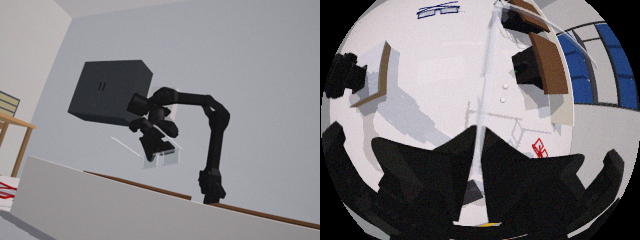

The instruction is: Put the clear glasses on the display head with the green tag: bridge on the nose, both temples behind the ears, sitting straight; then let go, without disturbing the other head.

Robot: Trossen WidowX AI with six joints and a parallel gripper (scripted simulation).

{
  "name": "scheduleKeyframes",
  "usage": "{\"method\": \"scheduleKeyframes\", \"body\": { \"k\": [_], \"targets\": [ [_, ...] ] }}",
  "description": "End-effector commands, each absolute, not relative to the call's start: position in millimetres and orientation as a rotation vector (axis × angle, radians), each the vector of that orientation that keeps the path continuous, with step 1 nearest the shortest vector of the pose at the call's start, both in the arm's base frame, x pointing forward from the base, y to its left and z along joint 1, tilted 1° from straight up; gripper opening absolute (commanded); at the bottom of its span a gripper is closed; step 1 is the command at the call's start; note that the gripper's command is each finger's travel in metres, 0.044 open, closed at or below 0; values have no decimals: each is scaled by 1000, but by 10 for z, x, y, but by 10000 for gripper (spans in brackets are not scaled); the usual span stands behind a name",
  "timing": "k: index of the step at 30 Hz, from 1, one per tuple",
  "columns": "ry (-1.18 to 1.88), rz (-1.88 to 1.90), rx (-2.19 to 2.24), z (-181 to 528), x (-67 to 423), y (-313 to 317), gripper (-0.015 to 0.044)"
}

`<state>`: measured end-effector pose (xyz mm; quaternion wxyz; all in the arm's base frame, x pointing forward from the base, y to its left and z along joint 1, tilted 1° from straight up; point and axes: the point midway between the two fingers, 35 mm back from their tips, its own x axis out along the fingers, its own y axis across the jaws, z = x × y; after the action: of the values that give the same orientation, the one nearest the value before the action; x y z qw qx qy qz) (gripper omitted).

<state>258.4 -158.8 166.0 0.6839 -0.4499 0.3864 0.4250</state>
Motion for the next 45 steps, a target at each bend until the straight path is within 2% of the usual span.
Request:
{"method": "scheduleKeyframes", "body": {
  "k": [1,23,45],
  "targets": [
    [796,970,-1096,1715,2541,-1733,0],
    [521,963,-1608,1997,2115,-2447,0],
    [546,964,-1570,1973,2131,-2410,0]
  ]
}}
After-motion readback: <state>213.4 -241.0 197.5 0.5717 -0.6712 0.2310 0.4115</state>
